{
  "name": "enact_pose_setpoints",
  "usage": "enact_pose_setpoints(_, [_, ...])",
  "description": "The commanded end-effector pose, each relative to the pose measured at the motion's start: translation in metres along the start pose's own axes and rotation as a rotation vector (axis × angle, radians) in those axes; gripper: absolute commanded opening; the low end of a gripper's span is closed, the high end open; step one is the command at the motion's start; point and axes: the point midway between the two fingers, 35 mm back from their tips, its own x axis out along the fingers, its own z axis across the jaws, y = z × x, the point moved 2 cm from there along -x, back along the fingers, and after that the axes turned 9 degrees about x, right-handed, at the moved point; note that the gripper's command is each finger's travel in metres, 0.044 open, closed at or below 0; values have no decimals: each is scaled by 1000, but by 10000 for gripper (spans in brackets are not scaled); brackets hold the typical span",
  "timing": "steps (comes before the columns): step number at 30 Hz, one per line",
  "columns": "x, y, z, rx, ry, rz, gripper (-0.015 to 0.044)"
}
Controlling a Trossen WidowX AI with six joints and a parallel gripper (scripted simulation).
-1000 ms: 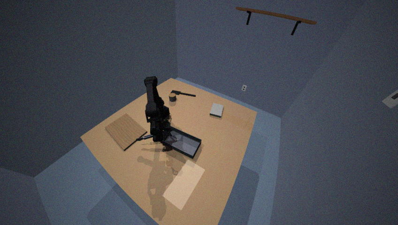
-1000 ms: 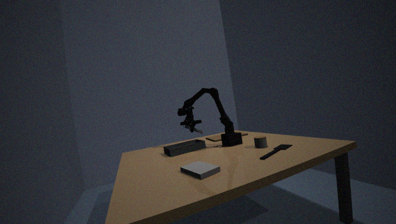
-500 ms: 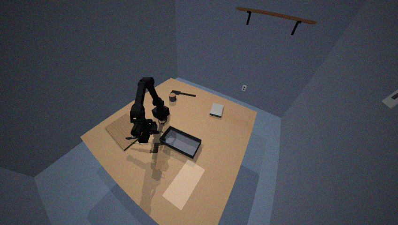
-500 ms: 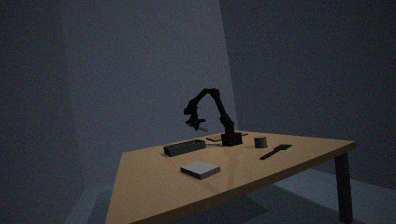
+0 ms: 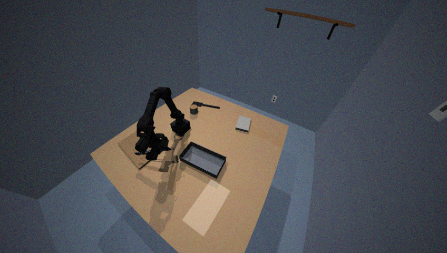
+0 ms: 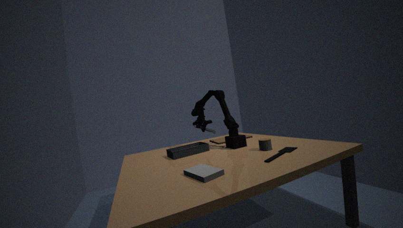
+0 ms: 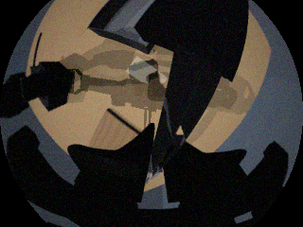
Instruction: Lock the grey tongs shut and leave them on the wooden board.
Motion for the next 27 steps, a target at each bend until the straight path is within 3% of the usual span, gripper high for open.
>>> enact_pose_setpoints(1, [-2,25,-2,34,6,4,-150])
enact_pose_setpoints(27, [-4,177,35,229,5,18,-150])
